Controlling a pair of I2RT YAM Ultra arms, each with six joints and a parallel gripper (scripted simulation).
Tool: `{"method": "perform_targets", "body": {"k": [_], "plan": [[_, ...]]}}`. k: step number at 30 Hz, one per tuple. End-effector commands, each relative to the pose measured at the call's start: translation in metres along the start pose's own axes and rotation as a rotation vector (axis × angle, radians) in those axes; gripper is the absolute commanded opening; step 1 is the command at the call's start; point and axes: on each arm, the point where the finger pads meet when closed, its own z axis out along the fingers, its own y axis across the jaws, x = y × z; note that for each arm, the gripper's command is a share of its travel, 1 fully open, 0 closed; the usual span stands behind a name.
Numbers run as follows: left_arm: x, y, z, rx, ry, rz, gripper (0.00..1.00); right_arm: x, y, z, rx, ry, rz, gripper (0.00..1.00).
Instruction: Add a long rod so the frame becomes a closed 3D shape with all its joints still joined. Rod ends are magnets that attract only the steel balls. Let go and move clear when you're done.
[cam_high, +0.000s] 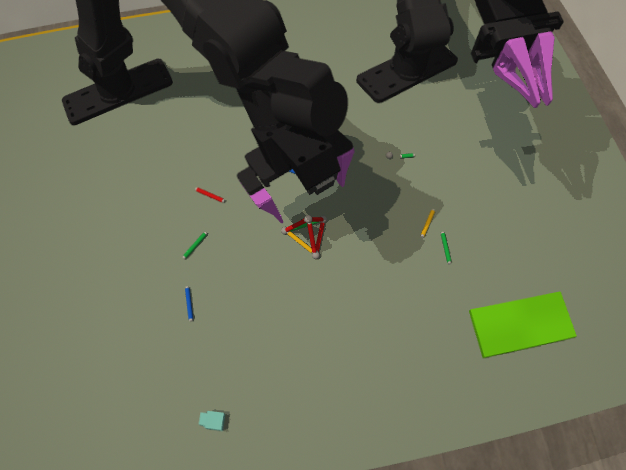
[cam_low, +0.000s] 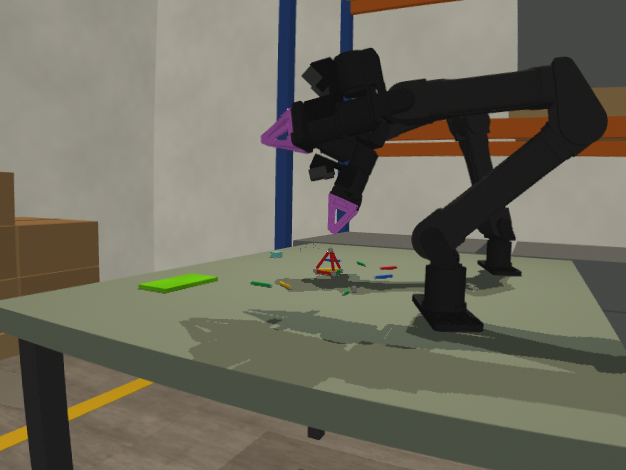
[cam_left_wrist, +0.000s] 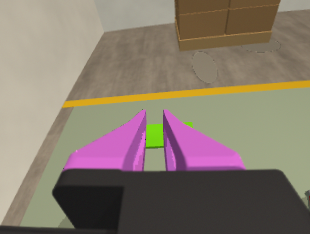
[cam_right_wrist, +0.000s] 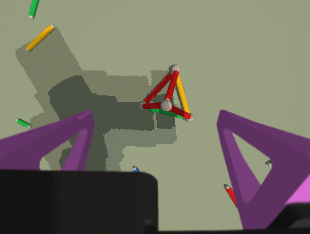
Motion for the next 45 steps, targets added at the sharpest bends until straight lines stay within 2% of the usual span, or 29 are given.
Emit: {"method": "perform_targets", "body": {"k": [1,9,16,32,34,38,43,45], "plan": [[-0.052,0.039,0.006,-0.095,-0.097,-0.062,0.13,-0.018,0.015,-0.011,-0.059,-0.185,-0.212,1.00],[-0.105,0.117,0.011,-0.315,-0.170,-0.143,0.13,-0.006,0.016,-0.010,-0.073,-0.251,-0.388,1.00],[-0.123,0.140,0.014,-0.374,-0.192,-0.163,0.13,0.003,0.012,-0.007,-0.064,-0.227,-0.385,1.00],[-0.127,0.146,0.016,-0.382,-0.188,-0.159,0.13,0.001,0.013,-0.006,-0.069,-0.228,-0.389,1.00],[-0.124,0.145,0.015,-0.381,-0.184,-0.160,0.13,-0.004,0.011,-0.010,-0.055,-0.258,-0.385,1.00],[-0.131,0.146,0.014,-0.383,-0.204,-0.156,0.13,-0.016,-0.001,-0.033,-0.031,-0.351,-0.362,1.00],[-0.124,0.145,0.015,-0.381,-0.184,-0.160,0.13,-0.034,-0.030,-0.103,0.006,-0.566,-0.306,1.00],[-0.124,0.145,0.015,-0.381,-0.184,-0.160,0.13,-0.034,-0.030,-0.103,0.006,-0.566,-0.306,1.00]]}}
